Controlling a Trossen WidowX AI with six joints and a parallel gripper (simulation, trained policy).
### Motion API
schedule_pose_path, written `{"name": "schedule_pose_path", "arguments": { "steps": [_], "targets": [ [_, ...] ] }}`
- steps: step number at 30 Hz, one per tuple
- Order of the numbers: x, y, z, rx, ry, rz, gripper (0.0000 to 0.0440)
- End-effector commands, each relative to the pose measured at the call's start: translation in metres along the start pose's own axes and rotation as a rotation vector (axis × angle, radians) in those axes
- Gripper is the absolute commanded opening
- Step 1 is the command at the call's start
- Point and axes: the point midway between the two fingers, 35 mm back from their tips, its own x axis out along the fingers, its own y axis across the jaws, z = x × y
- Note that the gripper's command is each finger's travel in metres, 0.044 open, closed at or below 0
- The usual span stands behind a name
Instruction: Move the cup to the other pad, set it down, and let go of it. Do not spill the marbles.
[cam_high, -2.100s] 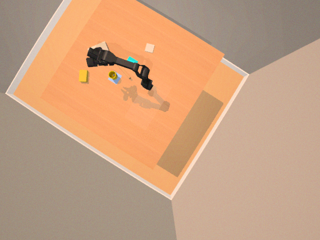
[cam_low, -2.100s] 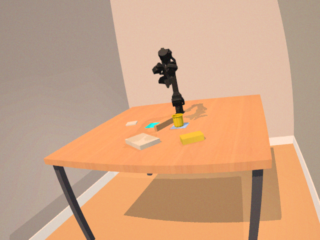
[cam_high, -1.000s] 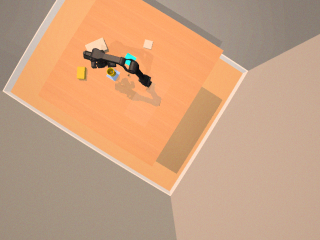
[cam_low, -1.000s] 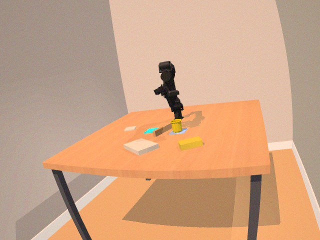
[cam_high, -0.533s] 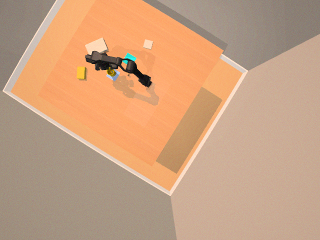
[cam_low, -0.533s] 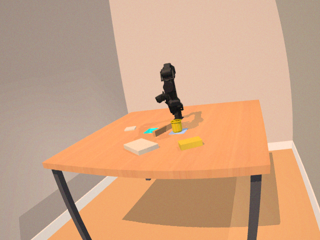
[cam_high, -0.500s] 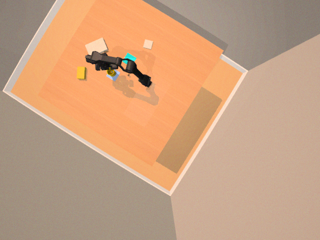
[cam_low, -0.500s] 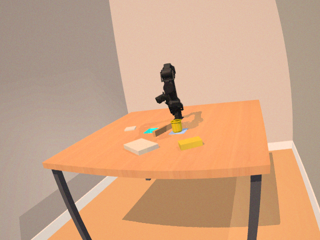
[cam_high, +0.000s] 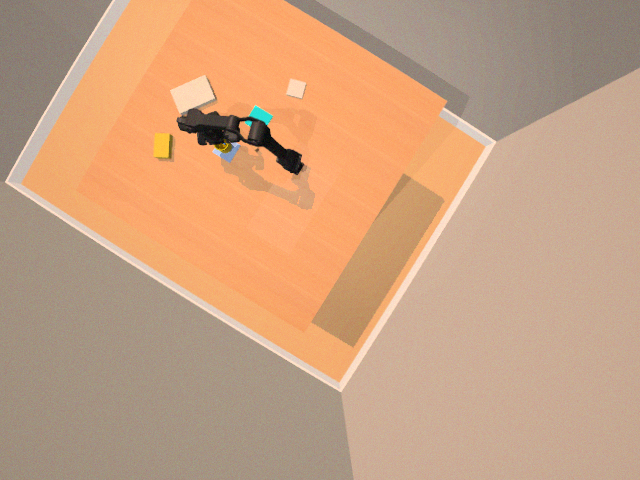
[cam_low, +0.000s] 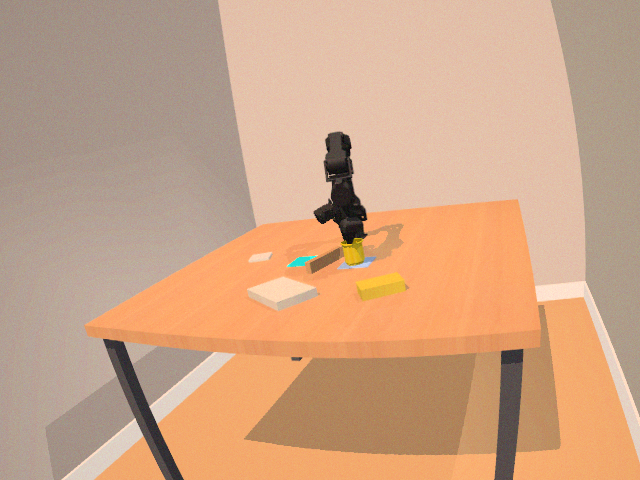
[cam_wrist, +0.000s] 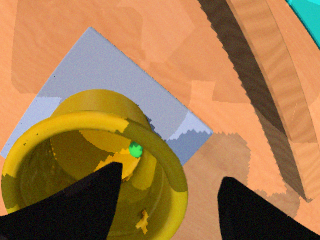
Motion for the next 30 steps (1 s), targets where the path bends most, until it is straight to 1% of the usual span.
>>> {"name": "schedule_pose_path", "arguments": {
  "steps": [1, 7, 8, 15, 17, 24, 30],
  "targets": [
    [0.012, -0.001, 0.000, -0.012, -0.002, -0.016, 0.0198],
    [0.034, -0.001, -0.003, -0.048, 0.005, -0.033, 0.0199],
    [0.037, 0.000, -0.003, -0.056, 0.006, -0.033, 0.0189],
    [0.042, -0.004, 0.000, -0.096, -0.005, -0.030, 0.0024],
    [0.040, -0.006, 0.000, -0.098, -0.007, -0.029, 0.0005],
    [0.027, -0.013, 0.003, -0.077, -0.007, -0.014, 0.0005],
    [0.007, -0.024, 0.008, -0.034, -0.006, 0.011, 0.0003]
  ]
}}
